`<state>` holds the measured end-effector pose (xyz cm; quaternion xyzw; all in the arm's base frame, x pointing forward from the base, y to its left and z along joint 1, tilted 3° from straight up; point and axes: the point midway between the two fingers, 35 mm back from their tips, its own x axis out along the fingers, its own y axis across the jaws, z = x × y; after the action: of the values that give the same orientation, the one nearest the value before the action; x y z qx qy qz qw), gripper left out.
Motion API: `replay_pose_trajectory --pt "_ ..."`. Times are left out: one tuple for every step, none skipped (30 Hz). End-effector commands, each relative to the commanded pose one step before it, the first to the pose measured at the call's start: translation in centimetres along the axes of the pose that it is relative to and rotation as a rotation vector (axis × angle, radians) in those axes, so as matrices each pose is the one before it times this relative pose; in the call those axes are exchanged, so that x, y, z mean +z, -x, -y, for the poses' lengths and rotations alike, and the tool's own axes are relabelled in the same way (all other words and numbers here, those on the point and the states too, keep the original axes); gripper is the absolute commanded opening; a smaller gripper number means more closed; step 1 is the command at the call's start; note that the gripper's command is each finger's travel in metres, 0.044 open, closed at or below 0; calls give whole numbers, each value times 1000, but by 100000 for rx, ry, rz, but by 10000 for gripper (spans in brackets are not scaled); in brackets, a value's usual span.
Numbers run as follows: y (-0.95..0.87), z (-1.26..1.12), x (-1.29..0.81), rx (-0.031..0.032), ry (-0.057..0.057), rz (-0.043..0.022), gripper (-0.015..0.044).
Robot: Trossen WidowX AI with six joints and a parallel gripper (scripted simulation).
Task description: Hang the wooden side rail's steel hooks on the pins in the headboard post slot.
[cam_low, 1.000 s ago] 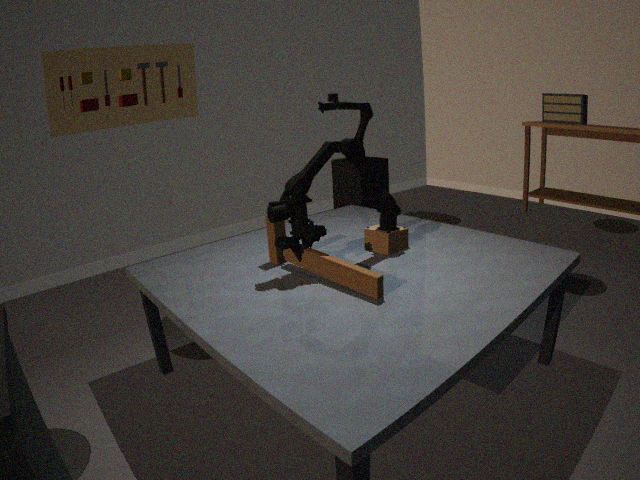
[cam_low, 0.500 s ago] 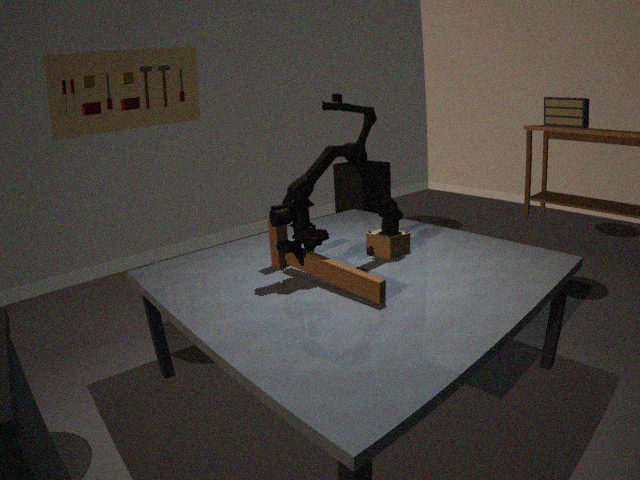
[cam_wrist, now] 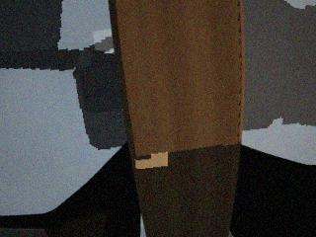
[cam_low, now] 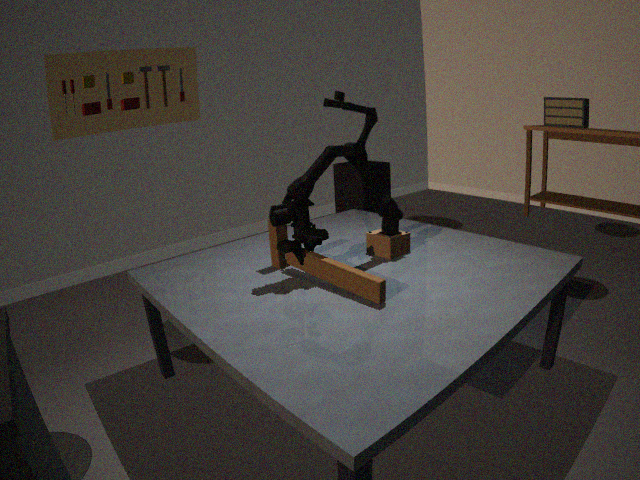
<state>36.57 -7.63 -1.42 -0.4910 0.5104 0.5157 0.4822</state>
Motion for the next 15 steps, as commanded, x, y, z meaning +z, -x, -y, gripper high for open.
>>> replay_pose_trajectory --pt "1029 504 -89 -2813 358 -415 0" --pt "17 0 0 0 0 0 0" --pt "0 0 0 0 0 0 0" --pt "17 0 0 0 0 0 0" --pt "0 0 0 0 0 0 0" --pt "17 0 0 0 0 0 0" --pt "0 0 0 0 0 0 0" --pt "17 0 0 0 0 0 0" --pt "0 0 0 0 0 0 0" --pt "17 0 0 0 0 0 0" --pt "0 0 0 0 0 0 0" --pt "17 0 0 0 0 0 0" --pt "0 0 0 0 0 0 0" --pt "17 0 0 0 0 0 0" --pt "0 0 0 0 0 0 0"
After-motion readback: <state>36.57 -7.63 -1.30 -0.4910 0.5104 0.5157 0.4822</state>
